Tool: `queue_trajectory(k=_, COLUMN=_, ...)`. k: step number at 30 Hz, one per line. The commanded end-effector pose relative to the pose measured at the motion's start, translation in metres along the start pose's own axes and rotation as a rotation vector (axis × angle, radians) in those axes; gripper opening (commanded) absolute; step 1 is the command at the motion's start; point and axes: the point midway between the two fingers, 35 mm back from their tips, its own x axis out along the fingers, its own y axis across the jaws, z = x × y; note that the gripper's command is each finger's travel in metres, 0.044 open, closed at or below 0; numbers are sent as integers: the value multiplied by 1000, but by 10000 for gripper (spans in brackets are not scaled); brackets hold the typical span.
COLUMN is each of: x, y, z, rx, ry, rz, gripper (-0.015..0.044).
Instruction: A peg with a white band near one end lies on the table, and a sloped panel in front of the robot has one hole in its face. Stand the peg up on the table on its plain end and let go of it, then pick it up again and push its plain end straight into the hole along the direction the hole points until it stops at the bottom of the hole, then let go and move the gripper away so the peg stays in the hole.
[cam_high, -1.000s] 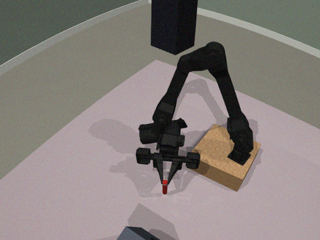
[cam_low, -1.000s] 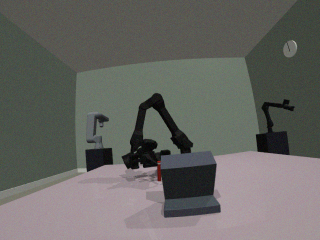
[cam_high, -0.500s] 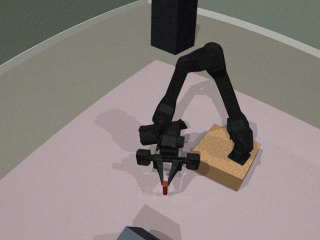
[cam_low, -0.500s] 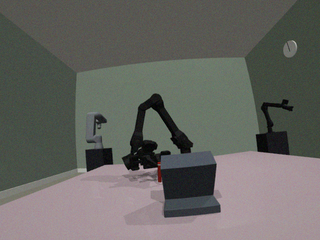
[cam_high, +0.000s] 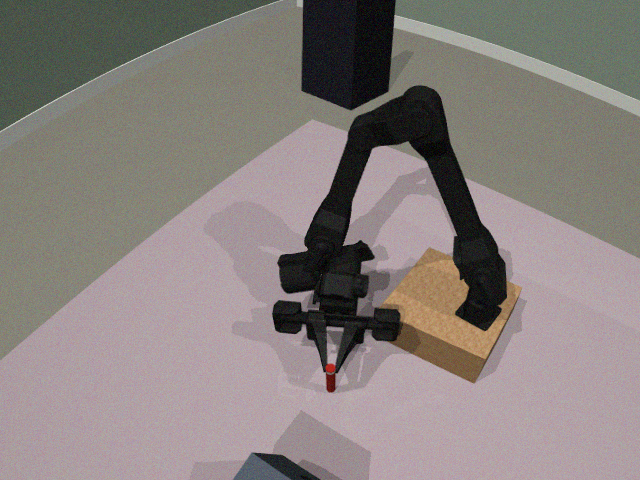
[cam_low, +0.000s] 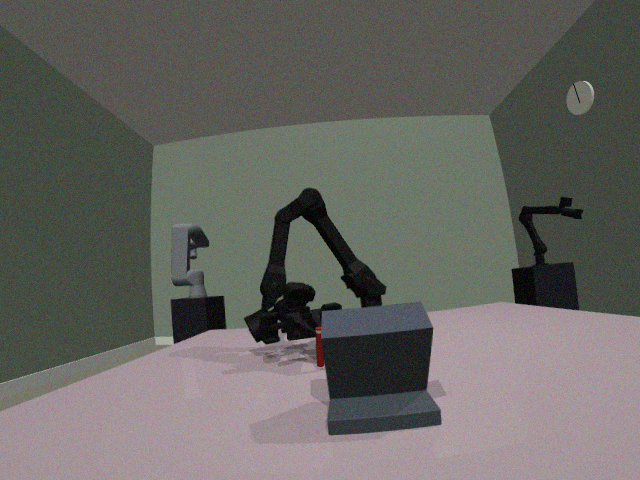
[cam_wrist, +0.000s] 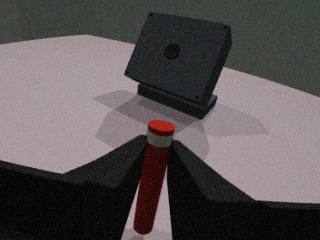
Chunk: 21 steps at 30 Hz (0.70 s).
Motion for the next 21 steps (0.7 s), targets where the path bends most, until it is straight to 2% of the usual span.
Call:
queue_trajectory(k=1, x=0, y=0, z=-2, rx=0, ry=0, rz=0, gripper=51)
queue_trajectory(k=21, x=2, y=1, z=-8, rx=14, ry=-2, rz=3, gripper=51)
